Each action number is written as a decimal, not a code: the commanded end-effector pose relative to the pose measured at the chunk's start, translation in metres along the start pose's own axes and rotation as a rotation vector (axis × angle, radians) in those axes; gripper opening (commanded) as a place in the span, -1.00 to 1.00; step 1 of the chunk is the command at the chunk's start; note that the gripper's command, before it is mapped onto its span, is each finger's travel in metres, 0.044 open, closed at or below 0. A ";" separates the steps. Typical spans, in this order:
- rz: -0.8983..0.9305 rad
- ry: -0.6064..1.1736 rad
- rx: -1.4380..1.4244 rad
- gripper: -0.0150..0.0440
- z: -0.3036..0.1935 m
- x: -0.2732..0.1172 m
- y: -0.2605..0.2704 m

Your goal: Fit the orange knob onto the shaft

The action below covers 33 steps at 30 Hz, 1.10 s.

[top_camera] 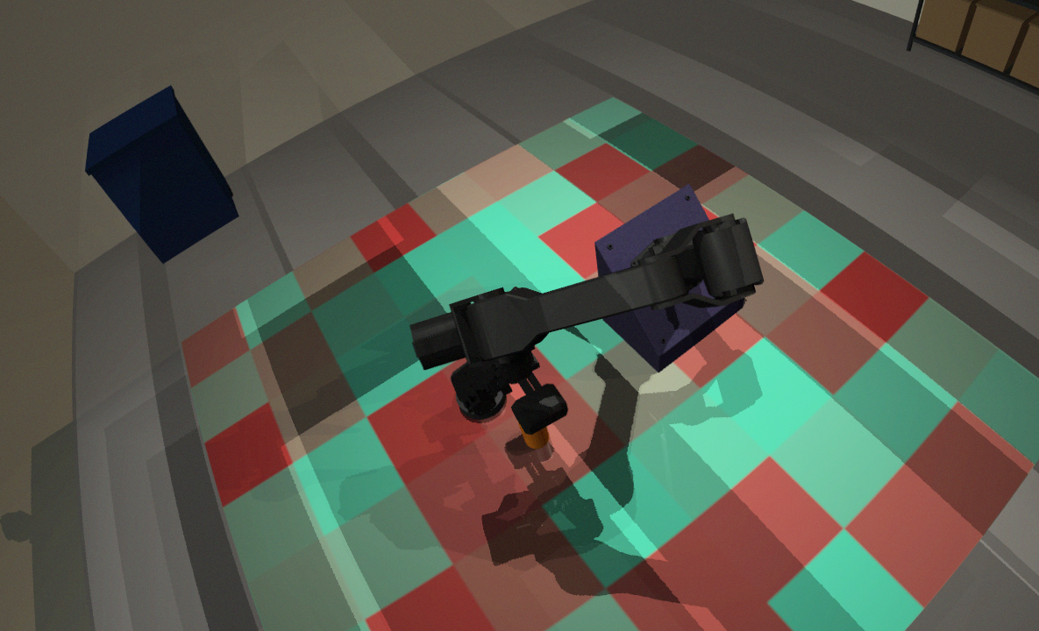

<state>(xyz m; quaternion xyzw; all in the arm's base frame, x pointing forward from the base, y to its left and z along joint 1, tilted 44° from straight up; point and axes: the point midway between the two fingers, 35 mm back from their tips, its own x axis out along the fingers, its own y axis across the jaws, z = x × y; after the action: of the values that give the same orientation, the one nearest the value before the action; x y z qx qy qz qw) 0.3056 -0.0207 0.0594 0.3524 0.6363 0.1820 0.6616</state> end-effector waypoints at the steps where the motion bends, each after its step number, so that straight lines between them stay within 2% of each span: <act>1: -0.007 0.000 -0.039 1.00 0.000 0.000 -0.001; 3: -0.007 0.000 -0.039 1.00 0.000 0.003 -0.001; 7: -0.005 0.000 -0.039 1.00 0.000 0.033 -0.001; 33: -0.006 -0.001 -0.039 1.00 0.002 0.074 -0.002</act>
<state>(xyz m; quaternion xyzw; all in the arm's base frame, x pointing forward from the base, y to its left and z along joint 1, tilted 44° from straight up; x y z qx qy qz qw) 0.3155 0.0245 0.0099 0.3333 0.6336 0.1922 0.6712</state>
